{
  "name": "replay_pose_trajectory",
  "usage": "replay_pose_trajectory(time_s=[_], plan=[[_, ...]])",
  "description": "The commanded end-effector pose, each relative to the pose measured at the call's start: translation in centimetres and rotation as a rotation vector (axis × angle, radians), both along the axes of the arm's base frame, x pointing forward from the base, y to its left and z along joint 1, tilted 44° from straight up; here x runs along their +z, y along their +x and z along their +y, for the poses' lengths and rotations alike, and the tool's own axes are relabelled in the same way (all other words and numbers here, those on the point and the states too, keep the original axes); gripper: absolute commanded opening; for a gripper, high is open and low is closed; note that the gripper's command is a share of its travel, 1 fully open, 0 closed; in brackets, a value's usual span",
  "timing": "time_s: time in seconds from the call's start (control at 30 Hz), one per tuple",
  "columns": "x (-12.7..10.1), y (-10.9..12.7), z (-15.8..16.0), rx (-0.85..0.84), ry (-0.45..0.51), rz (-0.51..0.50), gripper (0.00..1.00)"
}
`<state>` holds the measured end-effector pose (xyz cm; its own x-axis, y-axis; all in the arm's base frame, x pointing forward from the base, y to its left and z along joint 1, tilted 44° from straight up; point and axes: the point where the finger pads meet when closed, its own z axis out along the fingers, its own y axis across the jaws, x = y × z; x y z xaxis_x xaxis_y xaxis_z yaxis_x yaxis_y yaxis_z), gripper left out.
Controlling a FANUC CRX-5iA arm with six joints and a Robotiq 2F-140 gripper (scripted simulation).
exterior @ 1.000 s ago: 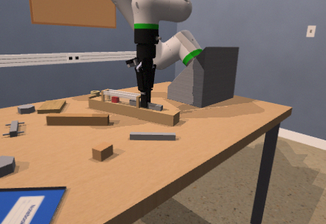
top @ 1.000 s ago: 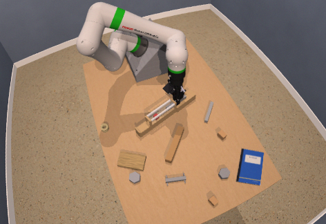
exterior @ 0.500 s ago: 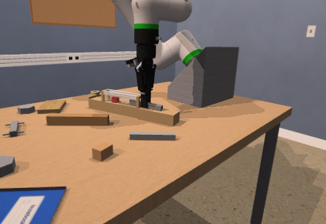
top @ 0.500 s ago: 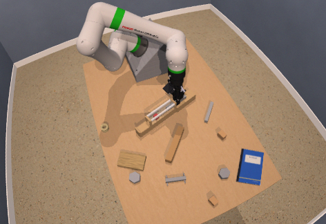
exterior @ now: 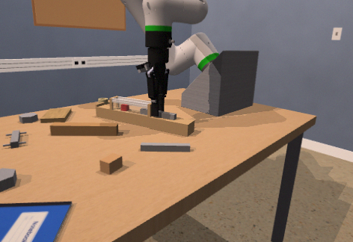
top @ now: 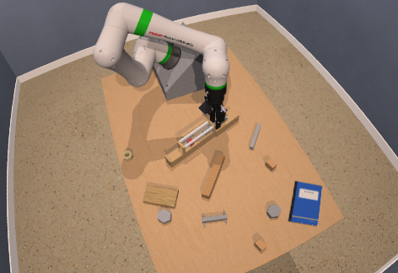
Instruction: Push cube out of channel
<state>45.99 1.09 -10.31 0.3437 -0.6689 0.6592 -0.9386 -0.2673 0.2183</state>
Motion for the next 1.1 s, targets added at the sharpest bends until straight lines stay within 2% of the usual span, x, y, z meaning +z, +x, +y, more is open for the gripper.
replay_pose_trajectory(time_s=[0.0, 0.73, 0.8, 0.97, 1.07], plan=[[0.0, 0.1, 0.1, 0.002, 0.001, -0.001, 0.3], [0.1, 0.1, 0.1, 0.002, 0.001, -0.001, 0.3], [0.7, 0.0, 0.7, 0.002, 0.001, -0.001, 0.3], [4.3, -0.1, 4.2, 0.002, 0.001, -0.001, 0.3], [4.8, -0.1, 4.7, 0.002, 0.001, -0.001, 0.3]])
